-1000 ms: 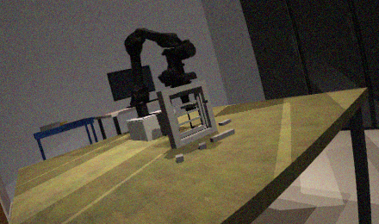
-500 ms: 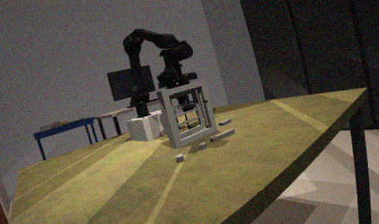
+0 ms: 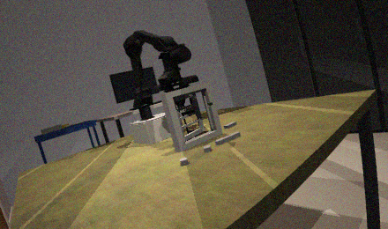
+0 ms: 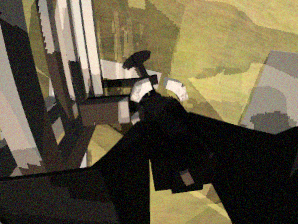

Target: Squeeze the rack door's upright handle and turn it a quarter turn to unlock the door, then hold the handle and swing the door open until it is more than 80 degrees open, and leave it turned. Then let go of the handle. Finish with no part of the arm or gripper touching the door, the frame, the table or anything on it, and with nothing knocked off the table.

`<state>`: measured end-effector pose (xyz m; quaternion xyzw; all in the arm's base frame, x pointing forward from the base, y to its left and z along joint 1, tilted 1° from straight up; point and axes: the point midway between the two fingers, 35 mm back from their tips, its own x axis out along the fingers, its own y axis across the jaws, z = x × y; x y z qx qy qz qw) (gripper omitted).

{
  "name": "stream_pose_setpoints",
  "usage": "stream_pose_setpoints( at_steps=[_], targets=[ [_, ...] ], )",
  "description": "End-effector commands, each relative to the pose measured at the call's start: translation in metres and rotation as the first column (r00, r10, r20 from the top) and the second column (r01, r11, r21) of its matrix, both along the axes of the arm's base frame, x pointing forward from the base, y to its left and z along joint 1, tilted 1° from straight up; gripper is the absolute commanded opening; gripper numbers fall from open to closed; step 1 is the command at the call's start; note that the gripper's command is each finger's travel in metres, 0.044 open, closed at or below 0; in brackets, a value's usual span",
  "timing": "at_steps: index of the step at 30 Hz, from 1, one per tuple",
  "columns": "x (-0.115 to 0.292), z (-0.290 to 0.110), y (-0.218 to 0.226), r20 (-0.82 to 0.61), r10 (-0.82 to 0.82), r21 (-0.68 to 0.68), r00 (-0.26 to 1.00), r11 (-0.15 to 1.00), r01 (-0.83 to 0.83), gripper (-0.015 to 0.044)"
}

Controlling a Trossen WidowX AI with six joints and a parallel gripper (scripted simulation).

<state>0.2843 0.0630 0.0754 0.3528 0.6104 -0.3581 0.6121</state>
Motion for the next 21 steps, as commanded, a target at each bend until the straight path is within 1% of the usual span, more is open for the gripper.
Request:
stream_pose_setpoints(
  at_steps=[1, 21],
  targets=[
    [-0.002, 0.0, -0.004, 0.012, 0.082, -0.001, 0.997, 0.997, -0.082, 0.0016],
    [-0.024, 0.0, -0.037, 0.006, 0.39, -0.005, 0.921, 0.921, -0.39, 0.0016]
  ],
)
